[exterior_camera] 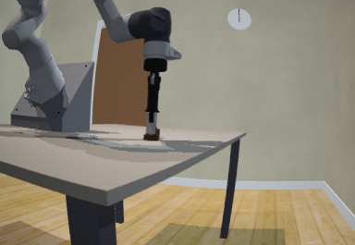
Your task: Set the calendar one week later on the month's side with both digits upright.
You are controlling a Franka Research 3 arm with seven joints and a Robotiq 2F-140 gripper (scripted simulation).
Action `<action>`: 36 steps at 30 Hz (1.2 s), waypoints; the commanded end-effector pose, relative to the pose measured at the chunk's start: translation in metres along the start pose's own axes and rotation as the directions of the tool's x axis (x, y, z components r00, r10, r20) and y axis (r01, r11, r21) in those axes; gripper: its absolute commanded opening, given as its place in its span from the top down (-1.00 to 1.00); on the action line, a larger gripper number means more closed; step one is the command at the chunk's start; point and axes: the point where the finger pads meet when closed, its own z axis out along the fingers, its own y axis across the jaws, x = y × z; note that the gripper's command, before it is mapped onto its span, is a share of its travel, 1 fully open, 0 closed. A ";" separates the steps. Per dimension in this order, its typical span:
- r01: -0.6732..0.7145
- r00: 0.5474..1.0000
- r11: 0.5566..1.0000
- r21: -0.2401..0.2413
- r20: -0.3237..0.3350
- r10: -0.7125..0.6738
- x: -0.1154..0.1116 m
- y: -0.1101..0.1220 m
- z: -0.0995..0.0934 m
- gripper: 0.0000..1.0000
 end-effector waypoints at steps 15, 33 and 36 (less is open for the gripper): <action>-0.006 1.000 1.000 0.001 -0.001 0.006 0.001 0.000 0.001 0.66; -0.006 1.000 1.000 0.001 -0.001 0.006 0.001 0.000 0.001 0.66; -0.006 1.000 1.000 0.001 -0.001 0.006 0.001 0.000 0.001 0.61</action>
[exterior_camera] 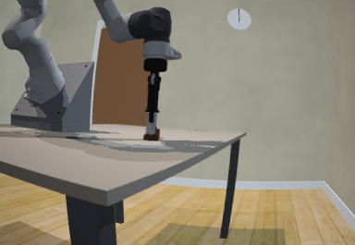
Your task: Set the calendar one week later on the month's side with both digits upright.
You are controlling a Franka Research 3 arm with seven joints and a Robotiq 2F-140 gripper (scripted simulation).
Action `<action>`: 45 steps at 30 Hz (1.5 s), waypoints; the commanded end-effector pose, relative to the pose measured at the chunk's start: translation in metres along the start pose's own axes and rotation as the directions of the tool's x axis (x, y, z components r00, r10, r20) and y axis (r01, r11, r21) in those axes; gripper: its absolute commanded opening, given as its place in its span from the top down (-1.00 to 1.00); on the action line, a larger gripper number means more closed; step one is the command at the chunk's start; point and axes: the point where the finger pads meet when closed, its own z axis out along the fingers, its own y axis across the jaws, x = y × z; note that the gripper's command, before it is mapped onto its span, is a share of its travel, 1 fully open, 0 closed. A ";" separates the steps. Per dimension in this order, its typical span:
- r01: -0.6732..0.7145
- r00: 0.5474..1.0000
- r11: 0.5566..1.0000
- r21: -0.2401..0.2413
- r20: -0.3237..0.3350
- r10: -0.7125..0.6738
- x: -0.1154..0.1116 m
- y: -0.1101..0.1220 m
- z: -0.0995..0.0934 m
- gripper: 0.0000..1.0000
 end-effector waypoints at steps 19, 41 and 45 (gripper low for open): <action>-0.006 1.000 1.000 0.001 -0.001 0.006 0.001 0.000 0.001 0.42; -0.006 1.000 1.000 0.001 -0.001 0.006 0.001 0.000 -0.052 0.42; -0.006 1.000 1.000 0.001 -0.001 0.006 0.000 0.000 -0.072 0.42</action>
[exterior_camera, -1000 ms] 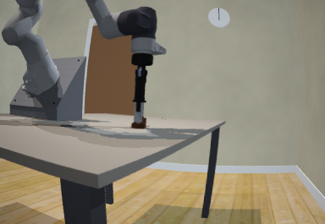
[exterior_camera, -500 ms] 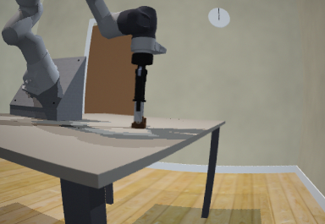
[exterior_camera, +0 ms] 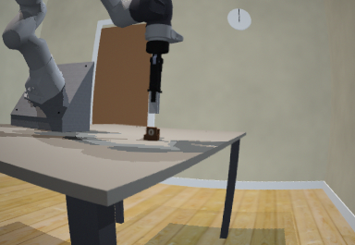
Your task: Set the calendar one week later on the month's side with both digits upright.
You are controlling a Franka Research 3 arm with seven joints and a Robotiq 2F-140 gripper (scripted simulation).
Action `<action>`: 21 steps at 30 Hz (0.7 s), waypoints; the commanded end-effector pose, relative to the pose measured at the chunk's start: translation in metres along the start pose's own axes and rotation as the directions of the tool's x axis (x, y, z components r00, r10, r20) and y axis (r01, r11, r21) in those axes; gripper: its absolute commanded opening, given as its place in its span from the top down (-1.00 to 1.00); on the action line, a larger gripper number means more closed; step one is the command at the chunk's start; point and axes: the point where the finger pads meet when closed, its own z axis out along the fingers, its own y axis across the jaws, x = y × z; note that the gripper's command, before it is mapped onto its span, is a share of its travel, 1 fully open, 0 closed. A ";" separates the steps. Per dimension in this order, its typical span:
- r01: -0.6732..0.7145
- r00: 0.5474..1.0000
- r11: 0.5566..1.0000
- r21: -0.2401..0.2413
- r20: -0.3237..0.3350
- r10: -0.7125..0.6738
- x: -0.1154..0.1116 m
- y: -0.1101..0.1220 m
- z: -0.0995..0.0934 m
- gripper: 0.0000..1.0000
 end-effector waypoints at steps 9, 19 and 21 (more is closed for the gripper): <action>0.019 1.000 1.000 -0.008 0.013 -0.019 -0.004 0.002 -0.028 0.42; 0.019 1.000 1.000 -0.008 0.013 -0.019 -0.004 0.002 -0.028 -1.00; 0.019 1.000 1.000 -0.008 0.013 -0.019 -0.004 0.002 -0.028 -1.00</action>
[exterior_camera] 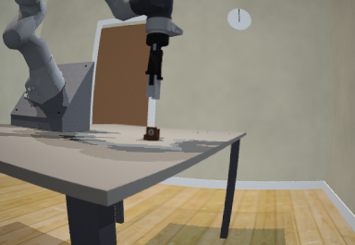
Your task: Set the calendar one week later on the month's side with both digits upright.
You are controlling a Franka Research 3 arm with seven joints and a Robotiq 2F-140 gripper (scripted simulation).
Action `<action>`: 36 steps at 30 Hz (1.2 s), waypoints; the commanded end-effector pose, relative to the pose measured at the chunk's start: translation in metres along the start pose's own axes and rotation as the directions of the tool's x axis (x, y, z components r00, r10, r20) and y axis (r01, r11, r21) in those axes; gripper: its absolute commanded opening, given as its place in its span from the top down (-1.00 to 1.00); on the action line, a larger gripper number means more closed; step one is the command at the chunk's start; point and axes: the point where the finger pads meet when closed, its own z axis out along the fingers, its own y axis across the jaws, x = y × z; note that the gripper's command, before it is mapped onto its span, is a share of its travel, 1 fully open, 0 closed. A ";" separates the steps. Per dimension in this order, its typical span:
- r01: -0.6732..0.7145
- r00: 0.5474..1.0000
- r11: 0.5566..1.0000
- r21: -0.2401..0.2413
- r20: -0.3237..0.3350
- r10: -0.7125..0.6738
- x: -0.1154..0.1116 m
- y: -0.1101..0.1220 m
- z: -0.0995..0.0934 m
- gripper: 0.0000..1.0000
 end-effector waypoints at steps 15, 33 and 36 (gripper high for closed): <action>-0.092 0.996 0.996 0.002 0.001 0.092 0.001 -0.008 -0.001 -1.00; -0.413 0.911 0.911 0.006 0.005 0.413 0.002 -0.037 0.002 -1.00; -0.455 0.890 0.890 0.006 0.006 0.455 0.002 -0.041 0.002 -1.00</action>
